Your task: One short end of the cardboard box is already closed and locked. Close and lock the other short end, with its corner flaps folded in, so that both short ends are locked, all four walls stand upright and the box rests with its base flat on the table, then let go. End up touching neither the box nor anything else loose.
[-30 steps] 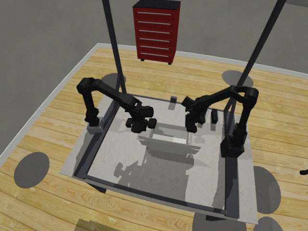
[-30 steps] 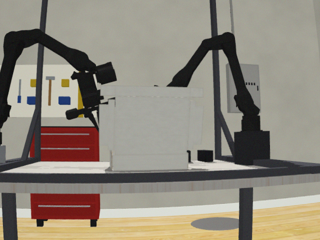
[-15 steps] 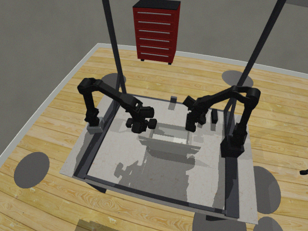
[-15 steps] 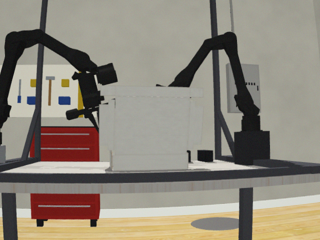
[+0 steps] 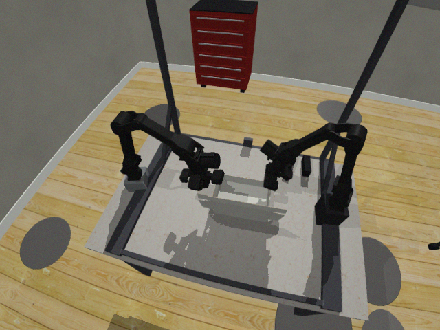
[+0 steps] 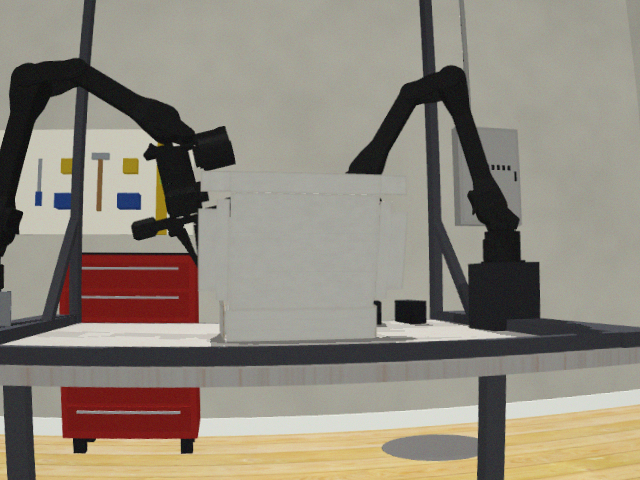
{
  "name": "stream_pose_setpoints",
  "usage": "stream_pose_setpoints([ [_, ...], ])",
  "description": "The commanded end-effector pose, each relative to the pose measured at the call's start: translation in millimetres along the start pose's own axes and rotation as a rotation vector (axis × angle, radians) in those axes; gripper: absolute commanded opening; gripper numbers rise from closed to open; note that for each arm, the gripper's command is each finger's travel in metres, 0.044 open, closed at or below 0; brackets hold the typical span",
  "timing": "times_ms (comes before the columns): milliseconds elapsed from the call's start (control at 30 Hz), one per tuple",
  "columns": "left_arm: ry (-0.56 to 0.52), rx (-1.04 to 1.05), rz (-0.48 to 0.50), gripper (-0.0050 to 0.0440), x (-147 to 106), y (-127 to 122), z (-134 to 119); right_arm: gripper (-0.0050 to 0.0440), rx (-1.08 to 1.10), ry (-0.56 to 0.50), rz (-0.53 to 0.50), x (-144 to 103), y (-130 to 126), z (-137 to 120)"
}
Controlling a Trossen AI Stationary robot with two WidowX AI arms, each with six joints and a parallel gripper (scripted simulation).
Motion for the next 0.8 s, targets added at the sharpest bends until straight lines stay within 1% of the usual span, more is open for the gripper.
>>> stream_pose_setpoints([
  [0,0.011,0.002,0.005,0.0057,3,0,0,0.0,0.004,0.0,0.023,-7,3,0],
  [433,0.01,0.002,0.005,0.0057,24,0,6,0.0,0.004,0.0,0.023,-7,3,0],
  [733,0.01,0.002,0.005,0.0057,28,0,8,0.0,0.004,0.0,0.023,-7,3,0],
  [767,0.01,0.002,0.005,0.0033,28,0,8,0.0,0.004,0.0,0.023,-7,3,0],
])
Point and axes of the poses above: on each arm, the point midway between the two fingers, 35 mm back from their tips, its own x axis out along the fingers, its own y axis across the jaws, z = x × y, the point moved 10 cm from there along -x, back along the fingers, and after that the axes turned 8 degrees about x, right-handed, at the moved point
